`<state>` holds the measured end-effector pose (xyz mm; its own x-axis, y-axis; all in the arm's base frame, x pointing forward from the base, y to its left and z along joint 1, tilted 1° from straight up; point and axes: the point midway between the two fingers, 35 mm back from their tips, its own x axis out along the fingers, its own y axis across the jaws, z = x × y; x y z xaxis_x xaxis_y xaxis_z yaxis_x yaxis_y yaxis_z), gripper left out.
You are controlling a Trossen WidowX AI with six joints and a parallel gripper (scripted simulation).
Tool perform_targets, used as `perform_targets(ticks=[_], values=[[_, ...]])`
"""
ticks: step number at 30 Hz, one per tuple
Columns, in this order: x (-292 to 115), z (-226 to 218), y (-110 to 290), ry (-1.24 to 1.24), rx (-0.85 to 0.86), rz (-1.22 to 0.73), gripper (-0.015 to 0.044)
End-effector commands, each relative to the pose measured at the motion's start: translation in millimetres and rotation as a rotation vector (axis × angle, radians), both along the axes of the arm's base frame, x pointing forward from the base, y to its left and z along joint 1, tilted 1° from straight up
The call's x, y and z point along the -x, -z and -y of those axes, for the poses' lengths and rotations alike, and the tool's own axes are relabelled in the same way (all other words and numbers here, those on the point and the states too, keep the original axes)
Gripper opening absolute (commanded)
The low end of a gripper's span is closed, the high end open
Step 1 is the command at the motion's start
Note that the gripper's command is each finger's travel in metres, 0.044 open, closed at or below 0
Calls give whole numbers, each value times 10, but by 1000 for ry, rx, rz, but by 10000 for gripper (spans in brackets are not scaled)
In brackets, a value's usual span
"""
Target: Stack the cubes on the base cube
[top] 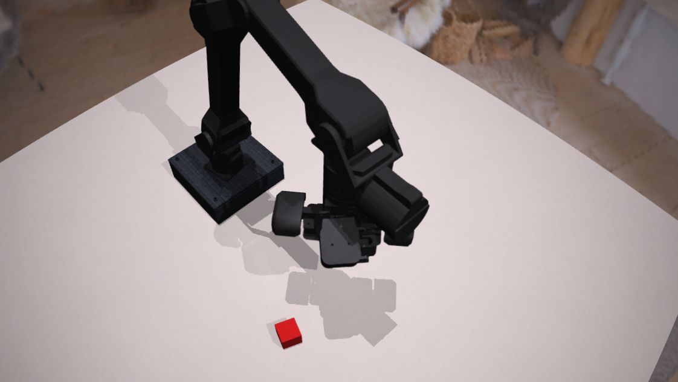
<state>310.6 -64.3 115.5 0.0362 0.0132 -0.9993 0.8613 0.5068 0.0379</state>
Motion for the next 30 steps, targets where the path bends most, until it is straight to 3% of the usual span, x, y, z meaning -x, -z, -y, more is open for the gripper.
perform_targets(ticks=[1, 30], values=[[-15, -121, 36, 56, -7, 0, 105], [31, -1026, 333, 561, -32, -10, 105]])
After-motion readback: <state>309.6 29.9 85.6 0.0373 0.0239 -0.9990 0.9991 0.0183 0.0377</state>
